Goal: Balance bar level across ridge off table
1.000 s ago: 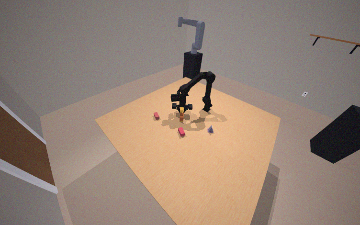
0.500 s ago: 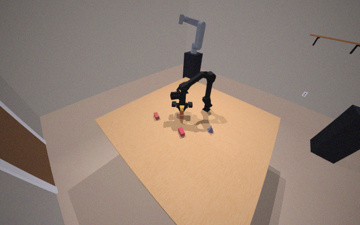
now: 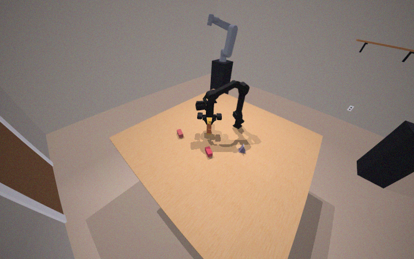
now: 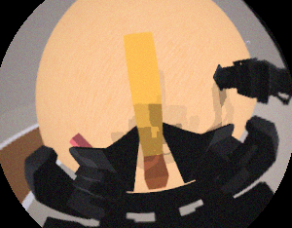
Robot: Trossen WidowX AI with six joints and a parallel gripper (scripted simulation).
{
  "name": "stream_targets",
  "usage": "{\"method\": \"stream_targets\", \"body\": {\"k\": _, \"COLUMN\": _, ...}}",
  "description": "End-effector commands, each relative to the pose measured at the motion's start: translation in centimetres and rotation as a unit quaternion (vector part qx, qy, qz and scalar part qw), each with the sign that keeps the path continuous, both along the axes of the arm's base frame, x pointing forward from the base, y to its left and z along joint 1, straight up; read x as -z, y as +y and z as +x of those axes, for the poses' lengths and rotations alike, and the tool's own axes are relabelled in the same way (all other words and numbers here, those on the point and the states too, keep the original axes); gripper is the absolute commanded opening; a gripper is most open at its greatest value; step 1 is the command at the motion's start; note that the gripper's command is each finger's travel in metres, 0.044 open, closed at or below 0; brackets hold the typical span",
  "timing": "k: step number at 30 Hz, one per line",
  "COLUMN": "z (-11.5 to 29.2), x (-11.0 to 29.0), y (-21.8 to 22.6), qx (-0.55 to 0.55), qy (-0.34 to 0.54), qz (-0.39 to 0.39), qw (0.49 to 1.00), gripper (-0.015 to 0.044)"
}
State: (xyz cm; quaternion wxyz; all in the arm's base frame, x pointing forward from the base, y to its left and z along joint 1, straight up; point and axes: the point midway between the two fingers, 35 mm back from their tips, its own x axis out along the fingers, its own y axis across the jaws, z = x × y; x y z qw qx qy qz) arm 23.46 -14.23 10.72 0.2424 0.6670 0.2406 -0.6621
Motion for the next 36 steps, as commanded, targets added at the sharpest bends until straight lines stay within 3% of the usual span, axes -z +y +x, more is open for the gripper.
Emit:
{"method": "stream_targets", "body": {"k": 1, "z": 0.1, "x": -1.4, "y": -0.1, "qx": 0.002, "qy": -0.006, "qz": -0.005, "qw": 1.000, "gripper": 0.0000}}
{"method": "stream_targets", "body": {"k": 18, "z": -0.3, "x": -4.9, "y": 0.4, "qx": -0.003, "qy": -0.006, "qz": -0.006, "qw": 1.000, "gripper": 0.0000}}
{"method": "stream_targets", "body": {"k": 36, "z": 2.3, "x": -4.9, "y": 7.0, "qx": -0.162, "qy": -0.006, "qz": -0.005, "qw": 0.987, "gripper": 0.0000}}
